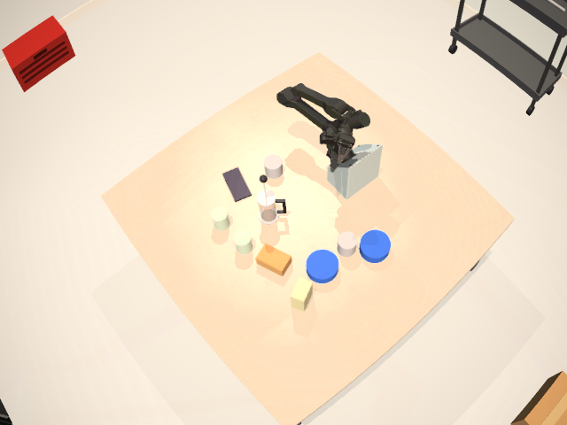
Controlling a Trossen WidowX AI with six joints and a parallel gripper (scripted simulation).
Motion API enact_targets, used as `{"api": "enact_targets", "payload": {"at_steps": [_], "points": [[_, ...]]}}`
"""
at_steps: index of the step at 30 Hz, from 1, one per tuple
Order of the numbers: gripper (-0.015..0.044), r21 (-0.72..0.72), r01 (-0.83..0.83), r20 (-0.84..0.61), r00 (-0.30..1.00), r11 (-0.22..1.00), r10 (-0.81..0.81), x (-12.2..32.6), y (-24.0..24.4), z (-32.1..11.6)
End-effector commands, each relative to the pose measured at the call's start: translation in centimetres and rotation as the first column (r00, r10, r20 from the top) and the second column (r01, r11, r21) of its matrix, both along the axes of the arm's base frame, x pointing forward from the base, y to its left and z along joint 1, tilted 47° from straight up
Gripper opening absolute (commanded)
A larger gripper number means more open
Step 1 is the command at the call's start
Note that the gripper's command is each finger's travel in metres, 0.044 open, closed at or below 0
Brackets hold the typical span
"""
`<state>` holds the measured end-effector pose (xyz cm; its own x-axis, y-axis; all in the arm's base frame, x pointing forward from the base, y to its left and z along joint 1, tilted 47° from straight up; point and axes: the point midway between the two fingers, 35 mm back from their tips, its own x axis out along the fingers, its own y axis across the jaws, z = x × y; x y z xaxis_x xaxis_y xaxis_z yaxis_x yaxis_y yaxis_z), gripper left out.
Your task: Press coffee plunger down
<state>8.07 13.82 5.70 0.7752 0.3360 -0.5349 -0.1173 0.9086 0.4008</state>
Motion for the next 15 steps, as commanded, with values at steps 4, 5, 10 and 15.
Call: {"api": "enact_targets", "payload": {"at_steps": [4, 5, 10, 15], "points": [[0.0440, -0.017, 0.021, 0.000, 1.000, 1.000, -0.021, 0.3, 0.4, 0.4], [0.0440, -0.029, 0.023, 0.007, 1.000, 0.999, -0.023, 0.4, 0.6, 0.6], [0.0440, -0.192, 0.035, 0.114, 0.993, 0.981, -0.013, 2.6, 2.4, 2.9], [0.0440, -0.429, 0.096, 0.236, 0.972, 0.898, 0.009, 6.8, 4.2, 6.0]]}}
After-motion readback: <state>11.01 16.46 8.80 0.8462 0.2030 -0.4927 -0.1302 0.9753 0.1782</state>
